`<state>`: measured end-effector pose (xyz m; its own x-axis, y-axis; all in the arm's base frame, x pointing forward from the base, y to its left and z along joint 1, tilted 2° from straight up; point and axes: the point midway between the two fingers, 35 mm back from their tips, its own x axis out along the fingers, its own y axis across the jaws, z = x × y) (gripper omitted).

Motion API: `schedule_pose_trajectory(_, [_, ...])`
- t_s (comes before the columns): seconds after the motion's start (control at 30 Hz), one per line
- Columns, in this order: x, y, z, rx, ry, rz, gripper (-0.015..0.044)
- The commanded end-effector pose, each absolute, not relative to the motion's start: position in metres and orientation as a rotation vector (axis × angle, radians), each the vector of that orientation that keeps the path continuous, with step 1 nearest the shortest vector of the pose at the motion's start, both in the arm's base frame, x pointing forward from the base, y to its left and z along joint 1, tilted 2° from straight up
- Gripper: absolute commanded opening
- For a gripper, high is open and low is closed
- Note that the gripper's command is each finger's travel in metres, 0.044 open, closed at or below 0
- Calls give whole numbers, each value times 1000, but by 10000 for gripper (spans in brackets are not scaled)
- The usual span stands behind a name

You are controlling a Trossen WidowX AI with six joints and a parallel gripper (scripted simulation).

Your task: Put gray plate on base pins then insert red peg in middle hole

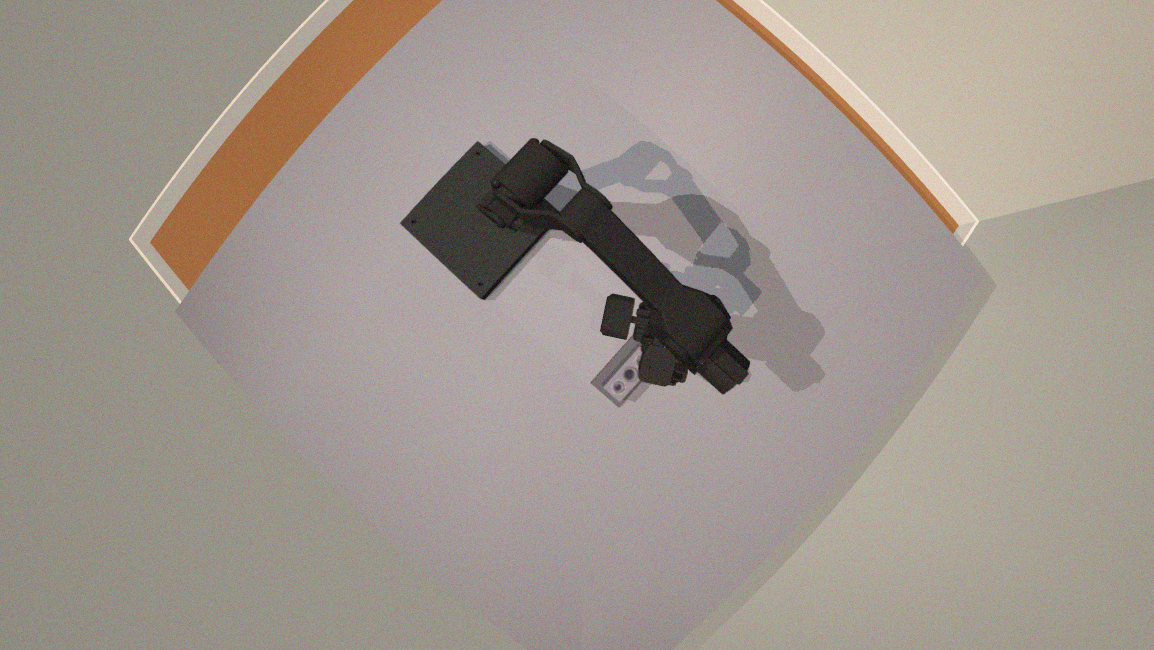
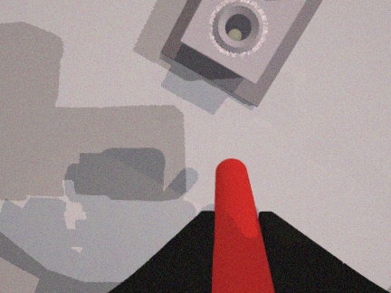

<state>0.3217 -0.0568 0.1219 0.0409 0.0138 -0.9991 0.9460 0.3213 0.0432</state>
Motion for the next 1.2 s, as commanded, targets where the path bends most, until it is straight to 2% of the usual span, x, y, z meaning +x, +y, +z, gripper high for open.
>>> schedule_pose_trajectory(0.0, [324,-71,121,981,1322,-931,0])
schedule_pose_trajectory(0.8, [331,-146,120,995,1314,-939,0])
schedule_pose_trajectory(1.17, [331,-148,120,995,1313,-939,0])
